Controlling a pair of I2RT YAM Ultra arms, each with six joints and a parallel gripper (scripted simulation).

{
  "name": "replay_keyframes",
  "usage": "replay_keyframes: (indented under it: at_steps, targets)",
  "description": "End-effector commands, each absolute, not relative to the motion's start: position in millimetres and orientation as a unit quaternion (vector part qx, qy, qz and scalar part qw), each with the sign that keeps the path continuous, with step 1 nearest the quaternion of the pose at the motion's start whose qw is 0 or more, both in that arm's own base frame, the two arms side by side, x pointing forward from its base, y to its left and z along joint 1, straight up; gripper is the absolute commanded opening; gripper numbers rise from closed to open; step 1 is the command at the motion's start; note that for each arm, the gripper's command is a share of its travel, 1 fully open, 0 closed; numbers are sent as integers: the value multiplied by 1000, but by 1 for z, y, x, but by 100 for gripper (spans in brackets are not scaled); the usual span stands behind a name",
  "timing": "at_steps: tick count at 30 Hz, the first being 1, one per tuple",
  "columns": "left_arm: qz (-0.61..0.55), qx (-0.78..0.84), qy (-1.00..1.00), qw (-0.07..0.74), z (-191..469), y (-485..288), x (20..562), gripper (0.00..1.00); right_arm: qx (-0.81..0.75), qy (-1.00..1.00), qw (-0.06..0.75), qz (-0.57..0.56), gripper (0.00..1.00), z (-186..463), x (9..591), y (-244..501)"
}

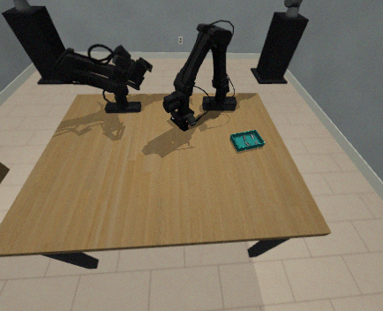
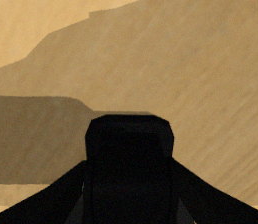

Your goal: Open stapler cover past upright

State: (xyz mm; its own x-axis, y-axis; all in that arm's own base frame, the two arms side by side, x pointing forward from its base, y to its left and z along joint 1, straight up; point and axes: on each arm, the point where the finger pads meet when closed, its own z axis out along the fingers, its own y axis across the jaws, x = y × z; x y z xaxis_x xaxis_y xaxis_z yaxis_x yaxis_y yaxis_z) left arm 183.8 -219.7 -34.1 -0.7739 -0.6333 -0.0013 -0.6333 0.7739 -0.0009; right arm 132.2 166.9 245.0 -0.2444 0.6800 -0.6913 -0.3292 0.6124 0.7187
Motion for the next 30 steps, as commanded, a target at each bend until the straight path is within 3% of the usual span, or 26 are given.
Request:
replay_keyframes:
  at_steps: [1,11,30]
  targets:
    - [-4,-339,941,2,-33,-220,184,33,32,665,648,370,100,236,128,182]
    - [-4,-339,941,2,-33,-220,184,33,-130,648,696,283,100,232,121,202]
    - [-4,-339,941,2,-33,-220,184,33,-386,568,714,134,100,212,107,229]
